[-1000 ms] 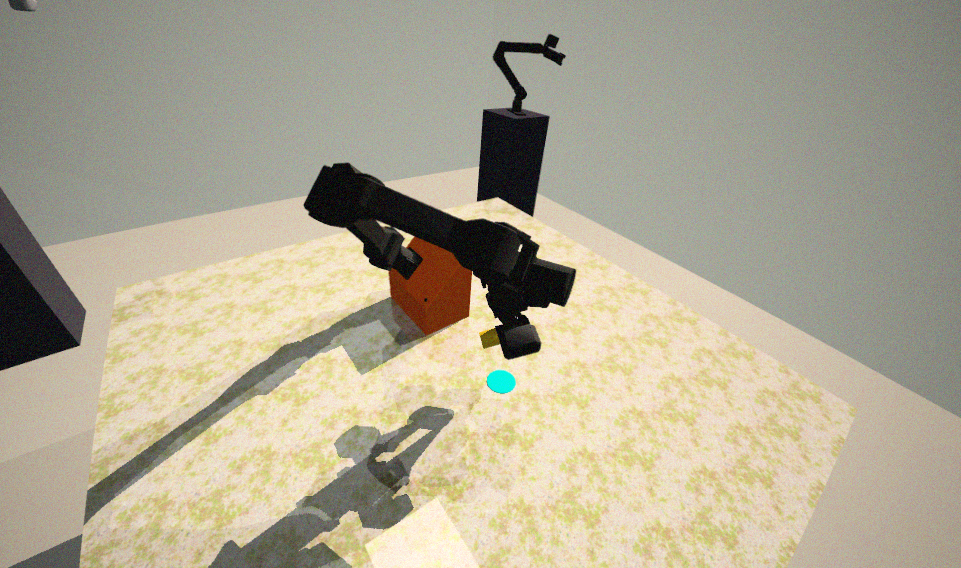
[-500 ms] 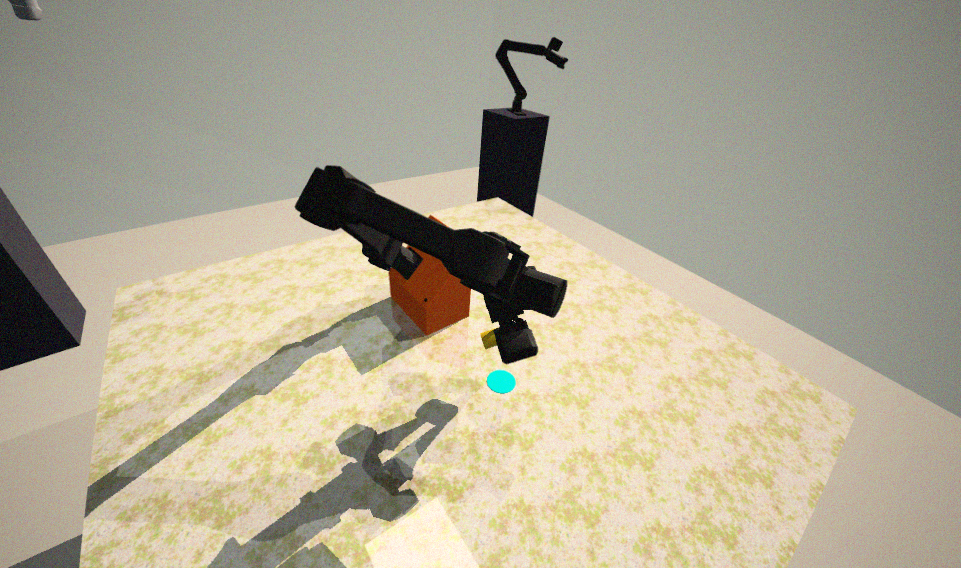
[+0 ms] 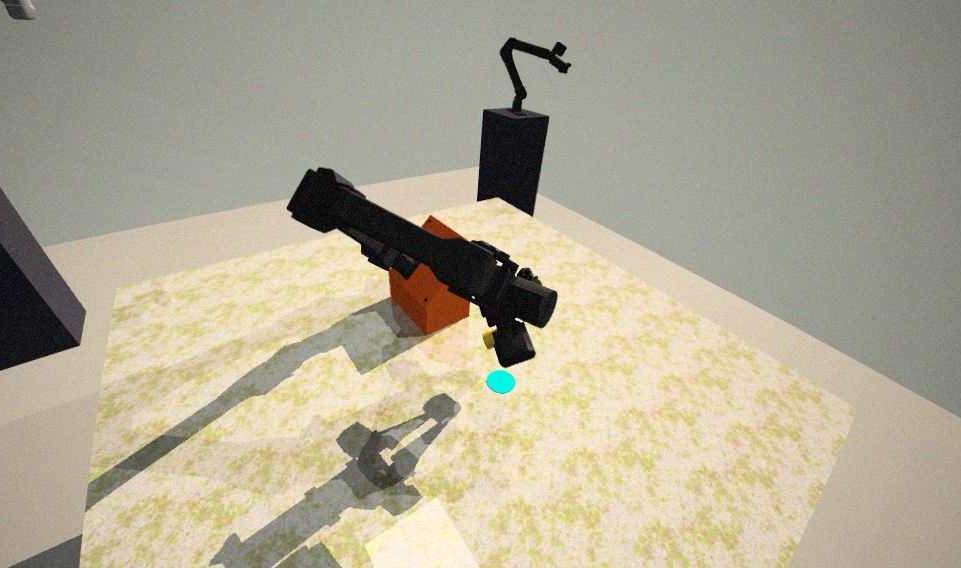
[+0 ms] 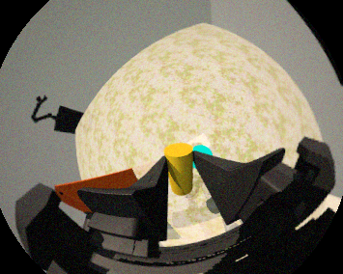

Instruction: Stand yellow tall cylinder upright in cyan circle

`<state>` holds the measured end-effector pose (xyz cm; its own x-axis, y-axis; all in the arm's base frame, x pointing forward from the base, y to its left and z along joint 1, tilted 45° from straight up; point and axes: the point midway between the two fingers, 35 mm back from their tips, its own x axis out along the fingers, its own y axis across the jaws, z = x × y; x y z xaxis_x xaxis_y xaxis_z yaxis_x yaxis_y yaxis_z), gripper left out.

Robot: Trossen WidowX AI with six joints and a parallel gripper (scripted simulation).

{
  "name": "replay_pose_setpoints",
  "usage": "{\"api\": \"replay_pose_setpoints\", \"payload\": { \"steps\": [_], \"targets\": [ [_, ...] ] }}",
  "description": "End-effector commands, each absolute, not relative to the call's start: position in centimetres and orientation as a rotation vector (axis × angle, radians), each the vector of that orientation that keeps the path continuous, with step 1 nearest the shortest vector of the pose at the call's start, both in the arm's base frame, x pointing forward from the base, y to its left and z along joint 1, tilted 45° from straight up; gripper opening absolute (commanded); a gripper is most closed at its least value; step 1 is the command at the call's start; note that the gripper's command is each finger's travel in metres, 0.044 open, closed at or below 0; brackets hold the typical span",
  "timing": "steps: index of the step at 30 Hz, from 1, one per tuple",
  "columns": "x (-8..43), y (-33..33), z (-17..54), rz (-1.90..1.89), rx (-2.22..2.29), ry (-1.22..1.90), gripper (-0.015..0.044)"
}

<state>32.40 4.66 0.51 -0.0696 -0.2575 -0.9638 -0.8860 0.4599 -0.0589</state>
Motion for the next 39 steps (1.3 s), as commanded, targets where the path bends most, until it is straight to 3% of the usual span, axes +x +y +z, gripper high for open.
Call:
{"api": "replay_pose_setpoints", "payload": {
  "steps": [1,39],
  "targets": [
    [32.3,4.66,0.65,0.731,-0.998,1.566,0.0105],
    [32.36,4.46,0.49,0.888,-0.845,1.343,0.0105]
  ]
}}
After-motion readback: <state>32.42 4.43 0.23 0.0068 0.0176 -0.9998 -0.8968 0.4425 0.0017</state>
